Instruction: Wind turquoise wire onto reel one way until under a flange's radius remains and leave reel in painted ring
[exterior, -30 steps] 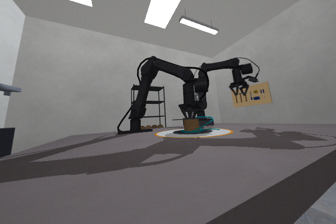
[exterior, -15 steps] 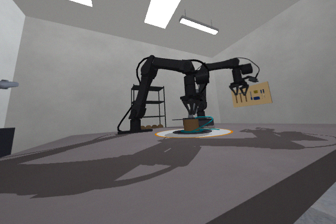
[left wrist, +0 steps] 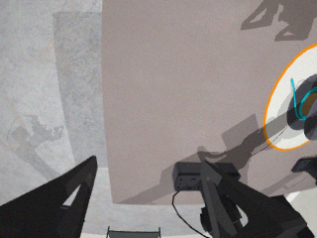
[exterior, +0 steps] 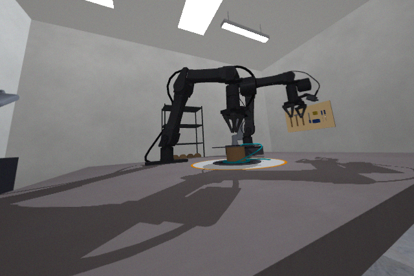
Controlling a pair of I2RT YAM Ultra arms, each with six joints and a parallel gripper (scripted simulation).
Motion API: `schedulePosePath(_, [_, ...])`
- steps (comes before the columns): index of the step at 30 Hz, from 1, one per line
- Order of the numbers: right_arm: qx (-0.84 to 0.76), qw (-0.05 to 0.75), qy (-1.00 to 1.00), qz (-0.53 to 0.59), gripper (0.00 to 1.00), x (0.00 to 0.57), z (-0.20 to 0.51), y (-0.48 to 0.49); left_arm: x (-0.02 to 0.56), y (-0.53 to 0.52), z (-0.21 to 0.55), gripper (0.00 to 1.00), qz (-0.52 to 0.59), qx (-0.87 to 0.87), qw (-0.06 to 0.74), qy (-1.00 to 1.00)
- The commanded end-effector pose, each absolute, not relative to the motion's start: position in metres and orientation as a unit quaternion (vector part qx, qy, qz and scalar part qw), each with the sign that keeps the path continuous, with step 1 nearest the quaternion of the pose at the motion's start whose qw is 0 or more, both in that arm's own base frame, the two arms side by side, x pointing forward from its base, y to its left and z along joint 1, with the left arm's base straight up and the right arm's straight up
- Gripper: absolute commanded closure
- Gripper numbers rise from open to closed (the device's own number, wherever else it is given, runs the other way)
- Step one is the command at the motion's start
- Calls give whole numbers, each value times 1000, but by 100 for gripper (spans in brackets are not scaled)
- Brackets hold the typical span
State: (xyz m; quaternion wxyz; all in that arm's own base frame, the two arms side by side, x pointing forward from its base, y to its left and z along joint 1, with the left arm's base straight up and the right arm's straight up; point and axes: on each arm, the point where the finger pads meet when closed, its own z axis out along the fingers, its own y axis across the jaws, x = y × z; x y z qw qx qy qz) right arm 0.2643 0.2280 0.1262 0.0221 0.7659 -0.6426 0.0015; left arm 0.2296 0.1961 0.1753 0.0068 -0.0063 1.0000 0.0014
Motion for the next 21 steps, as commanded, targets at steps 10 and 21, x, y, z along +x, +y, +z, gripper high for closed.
schedulePosePath(10, [766,0,-643,0,80,267,146,230,235,197,193,0,23,-4,28,999])
schedulePosePath(21, [766,0,-643,0,80,270,139,235,235,197,193,0,23,-4,28,999])
